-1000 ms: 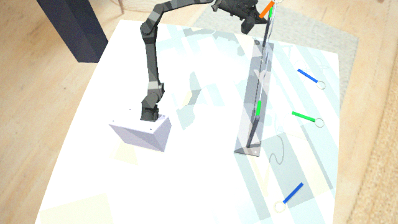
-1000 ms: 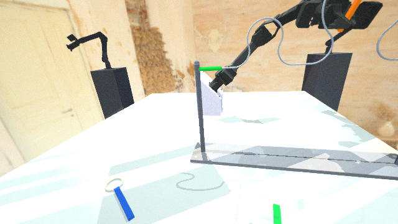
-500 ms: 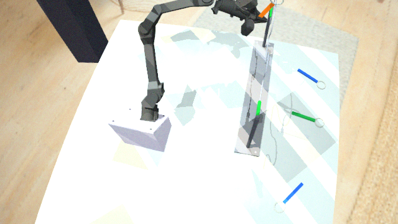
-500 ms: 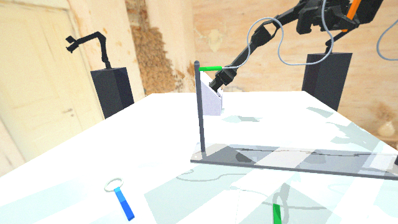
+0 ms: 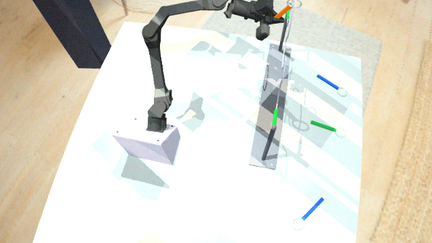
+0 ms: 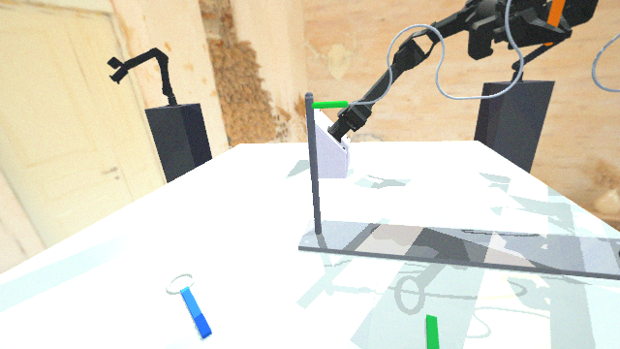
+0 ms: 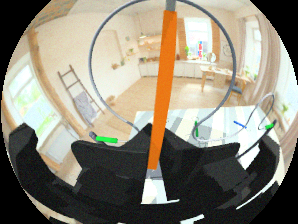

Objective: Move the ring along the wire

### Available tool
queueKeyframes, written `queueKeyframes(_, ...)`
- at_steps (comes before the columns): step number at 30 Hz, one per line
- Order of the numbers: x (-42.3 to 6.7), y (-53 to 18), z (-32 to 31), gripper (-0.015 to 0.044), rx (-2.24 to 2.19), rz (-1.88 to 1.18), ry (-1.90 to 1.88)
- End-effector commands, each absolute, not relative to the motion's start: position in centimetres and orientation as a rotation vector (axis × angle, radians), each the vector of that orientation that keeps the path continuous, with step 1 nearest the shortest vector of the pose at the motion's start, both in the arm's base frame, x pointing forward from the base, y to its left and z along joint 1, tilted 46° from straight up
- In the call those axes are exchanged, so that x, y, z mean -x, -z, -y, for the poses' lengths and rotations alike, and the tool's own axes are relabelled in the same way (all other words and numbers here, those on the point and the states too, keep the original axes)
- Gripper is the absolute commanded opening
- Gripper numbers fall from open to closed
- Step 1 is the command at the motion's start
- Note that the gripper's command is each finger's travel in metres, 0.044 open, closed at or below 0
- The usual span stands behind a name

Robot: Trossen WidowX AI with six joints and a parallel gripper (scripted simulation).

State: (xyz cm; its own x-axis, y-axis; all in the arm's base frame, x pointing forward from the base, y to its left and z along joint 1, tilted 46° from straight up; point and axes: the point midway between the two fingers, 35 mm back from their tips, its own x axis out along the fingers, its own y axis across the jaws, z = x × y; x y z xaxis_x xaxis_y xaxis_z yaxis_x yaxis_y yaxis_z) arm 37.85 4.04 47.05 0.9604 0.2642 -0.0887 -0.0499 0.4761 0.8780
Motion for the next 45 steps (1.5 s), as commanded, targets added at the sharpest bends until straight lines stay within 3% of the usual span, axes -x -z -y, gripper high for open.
queueKeyframes(1,-37.7,-47.2,-4.2,-0.015,-1.112,-0.212,-0.209)
queueKeyframes(45,-37.7,-48.9,-4.5,-0.015,-1.636,-0.077,-0.332)
